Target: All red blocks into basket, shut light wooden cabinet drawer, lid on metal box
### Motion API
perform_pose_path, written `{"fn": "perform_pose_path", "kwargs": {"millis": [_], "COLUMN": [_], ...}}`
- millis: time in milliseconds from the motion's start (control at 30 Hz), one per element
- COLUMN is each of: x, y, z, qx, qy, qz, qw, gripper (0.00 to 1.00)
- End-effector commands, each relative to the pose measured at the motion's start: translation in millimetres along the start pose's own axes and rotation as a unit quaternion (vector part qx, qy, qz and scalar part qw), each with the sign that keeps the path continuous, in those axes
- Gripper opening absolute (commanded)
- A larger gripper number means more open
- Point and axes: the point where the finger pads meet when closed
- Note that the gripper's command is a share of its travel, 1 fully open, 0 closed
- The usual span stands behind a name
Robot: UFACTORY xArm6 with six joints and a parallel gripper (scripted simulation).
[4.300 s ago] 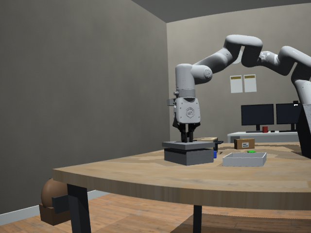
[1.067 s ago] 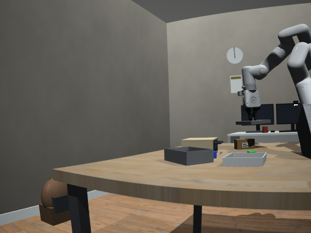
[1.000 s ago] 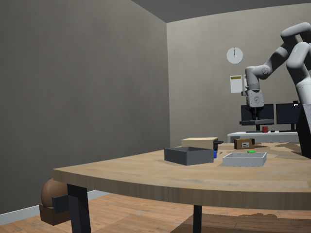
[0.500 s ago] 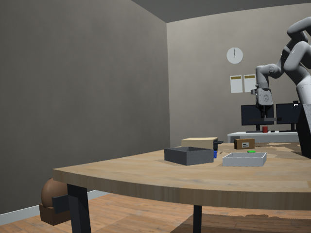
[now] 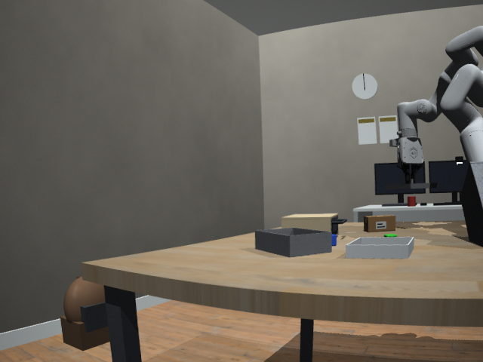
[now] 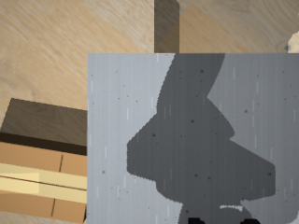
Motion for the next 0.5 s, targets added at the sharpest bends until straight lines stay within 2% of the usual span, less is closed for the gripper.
{"fn": "perform_pose_path", "kwargs": {"millis": [0, 467], "x": [1.3, 1.3], "y": [0.1, 0.2], "z": [0.3, 10.0], "qx": [0.001, 0.001], "qy": [0.001, 0.0], "qz": [0.0, 0.0], "qw": [1.0, 1.0], "gripper": [0.0, 0.0]}}
Point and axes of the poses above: the point where the finger pads meet when closed, its own z axis out along the fingers, its own y axis across the jaws, x = y × z, and after that the axes turned 6 degrees about -z, right-handed
